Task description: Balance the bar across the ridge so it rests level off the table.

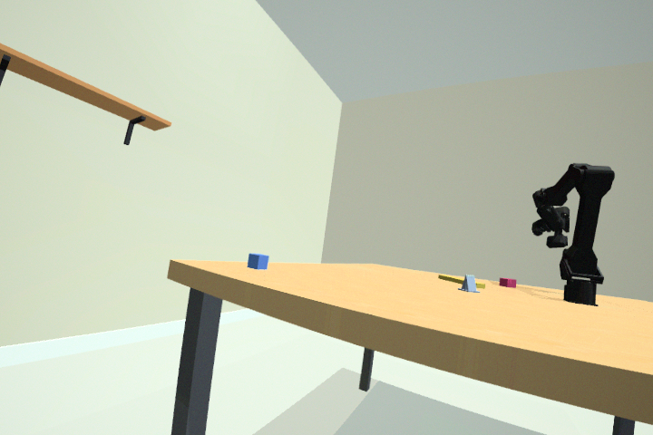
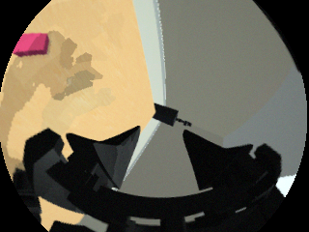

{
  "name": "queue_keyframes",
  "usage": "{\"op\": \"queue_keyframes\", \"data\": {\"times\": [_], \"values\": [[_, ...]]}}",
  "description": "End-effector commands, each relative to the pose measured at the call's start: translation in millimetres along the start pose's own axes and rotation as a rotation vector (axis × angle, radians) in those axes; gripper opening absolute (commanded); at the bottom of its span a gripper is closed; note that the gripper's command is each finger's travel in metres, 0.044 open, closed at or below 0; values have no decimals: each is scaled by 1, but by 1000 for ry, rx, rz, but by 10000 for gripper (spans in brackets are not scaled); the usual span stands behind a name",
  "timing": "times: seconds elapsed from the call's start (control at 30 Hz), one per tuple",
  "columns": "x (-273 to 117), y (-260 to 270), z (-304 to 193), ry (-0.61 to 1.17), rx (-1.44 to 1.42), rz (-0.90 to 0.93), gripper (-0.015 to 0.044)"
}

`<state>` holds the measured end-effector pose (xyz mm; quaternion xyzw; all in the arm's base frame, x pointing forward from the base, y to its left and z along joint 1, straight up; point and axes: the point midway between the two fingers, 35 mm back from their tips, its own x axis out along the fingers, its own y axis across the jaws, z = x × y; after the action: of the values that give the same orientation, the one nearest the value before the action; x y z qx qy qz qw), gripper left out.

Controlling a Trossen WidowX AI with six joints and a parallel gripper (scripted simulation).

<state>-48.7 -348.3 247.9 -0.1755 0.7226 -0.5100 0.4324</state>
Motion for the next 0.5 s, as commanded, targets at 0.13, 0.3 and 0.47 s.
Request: {"op": "queue_keyframes", "data": {"times": [0.13, 0.3, 0.47], "values": [[-14, 18, 44, -132, 81, 76, 315], [-28, 32, 72, -209, 127, 142, 315], [-43, 48, 96, -267, 149, 205, 315]]}}
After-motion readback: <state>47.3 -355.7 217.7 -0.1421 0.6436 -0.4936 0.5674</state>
